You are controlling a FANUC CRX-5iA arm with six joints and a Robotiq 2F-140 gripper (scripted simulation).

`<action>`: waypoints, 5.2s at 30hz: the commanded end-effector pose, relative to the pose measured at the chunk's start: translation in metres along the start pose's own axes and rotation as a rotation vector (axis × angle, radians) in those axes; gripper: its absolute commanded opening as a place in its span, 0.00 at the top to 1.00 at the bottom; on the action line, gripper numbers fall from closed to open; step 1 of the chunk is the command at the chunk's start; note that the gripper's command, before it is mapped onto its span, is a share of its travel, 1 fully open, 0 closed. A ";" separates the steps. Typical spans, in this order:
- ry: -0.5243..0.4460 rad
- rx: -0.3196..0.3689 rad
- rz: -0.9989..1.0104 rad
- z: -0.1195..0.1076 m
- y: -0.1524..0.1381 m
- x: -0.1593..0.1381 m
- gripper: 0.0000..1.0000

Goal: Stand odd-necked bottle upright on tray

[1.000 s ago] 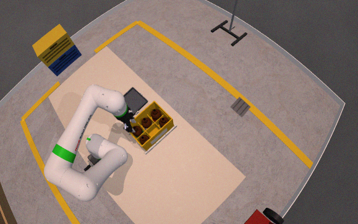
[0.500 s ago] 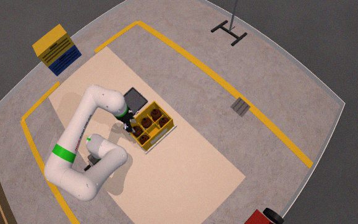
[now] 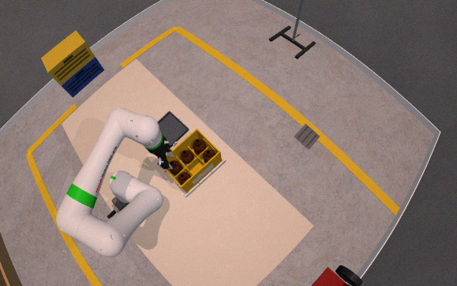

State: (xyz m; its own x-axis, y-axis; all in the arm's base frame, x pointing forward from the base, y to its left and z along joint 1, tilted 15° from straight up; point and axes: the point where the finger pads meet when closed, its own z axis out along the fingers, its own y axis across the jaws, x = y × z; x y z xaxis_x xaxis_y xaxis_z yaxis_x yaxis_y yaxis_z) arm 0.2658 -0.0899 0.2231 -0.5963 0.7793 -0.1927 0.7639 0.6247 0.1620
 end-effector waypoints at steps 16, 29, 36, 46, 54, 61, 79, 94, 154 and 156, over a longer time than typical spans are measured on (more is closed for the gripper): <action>-0.001 -0.001 0.000 0.000 0.000 0.000 0.56; -0.001 -0.001 0.000 0.006 0.000 0.000 0.56; -0.001 -0.001 0.000 0.014 0.000 0.000 0.56; -0.001 -0.001 0.000 0.024 0.000 0.000 0.56; -0.001 -0.001 0.000 0.033 0.000 0.000 0.56; -0.001 -0.001 0.000 0.038 0.000 0.000 0.56; -0.001 -0.001 0.000 0.041 0.000 0.000 0.56; -0.001 -0.001 0.000 0.041 0.000 0.000 0.56; -0.001 -0.001 0.000 0.041 0.000 0.000 0.90; -0.001 -0.001 0.000 0.041 0.000 0.000 0.90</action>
State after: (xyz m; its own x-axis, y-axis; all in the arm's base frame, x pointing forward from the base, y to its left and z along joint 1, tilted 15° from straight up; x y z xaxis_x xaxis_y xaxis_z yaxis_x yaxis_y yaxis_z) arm 0.2761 -0.0920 0.1835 -0.5962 0.7793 -0.1930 0.7639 0.6246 0.1622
